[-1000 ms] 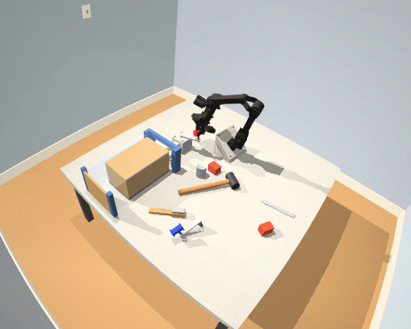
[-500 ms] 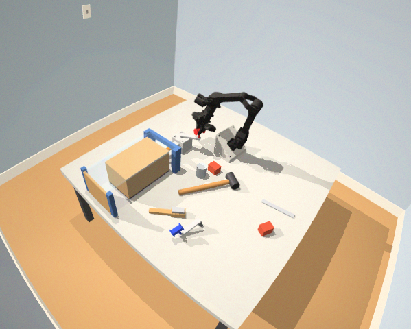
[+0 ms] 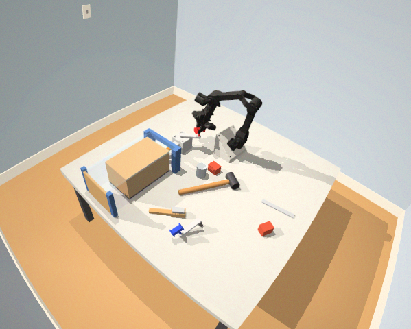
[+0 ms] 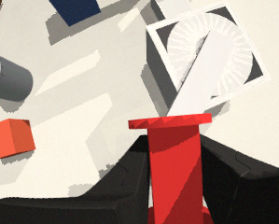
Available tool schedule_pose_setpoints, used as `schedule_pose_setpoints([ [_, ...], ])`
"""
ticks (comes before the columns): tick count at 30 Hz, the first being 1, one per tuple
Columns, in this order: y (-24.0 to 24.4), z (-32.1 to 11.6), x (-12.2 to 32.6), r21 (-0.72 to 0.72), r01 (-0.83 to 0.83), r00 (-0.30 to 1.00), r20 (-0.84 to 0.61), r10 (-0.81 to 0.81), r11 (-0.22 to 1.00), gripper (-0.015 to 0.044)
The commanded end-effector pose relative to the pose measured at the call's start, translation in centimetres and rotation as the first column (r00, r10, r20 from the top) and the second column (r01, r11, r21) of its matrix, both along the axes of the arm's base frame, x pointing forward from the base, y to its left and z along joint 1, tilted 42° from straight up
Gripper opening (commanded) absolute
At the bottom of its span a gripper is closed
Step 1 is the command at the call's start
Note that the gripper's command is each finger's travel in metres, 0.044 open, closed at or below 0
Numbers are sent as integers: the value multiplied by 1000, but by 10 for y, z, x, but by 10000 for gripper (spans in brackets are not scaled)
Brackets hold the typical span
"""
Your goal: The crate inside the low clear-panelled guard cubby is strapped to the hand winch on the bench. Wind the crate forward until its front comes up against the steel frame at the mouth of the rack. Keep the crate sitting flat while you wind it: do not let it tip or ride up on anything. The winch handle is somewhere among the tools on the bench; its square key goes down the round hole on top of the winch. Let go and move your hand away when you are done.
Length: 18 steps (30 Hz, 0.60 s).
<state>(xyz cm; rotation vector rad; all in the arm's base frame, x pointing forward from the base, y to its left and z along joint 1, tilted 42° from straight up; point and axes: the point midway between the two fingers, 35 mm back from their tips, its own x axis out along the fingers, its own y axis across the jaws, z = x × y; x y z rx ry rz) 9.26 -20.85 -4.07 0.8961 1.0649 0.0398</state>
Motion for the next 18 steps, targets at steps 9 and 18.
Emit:
schedule_pose_setpoints([
  [9,-11,-16,-19,-12,-7,999,-39,7,1000,0],
  [18,-17,-21,-25,-12,-7,999,-39,7,1000,0],
])
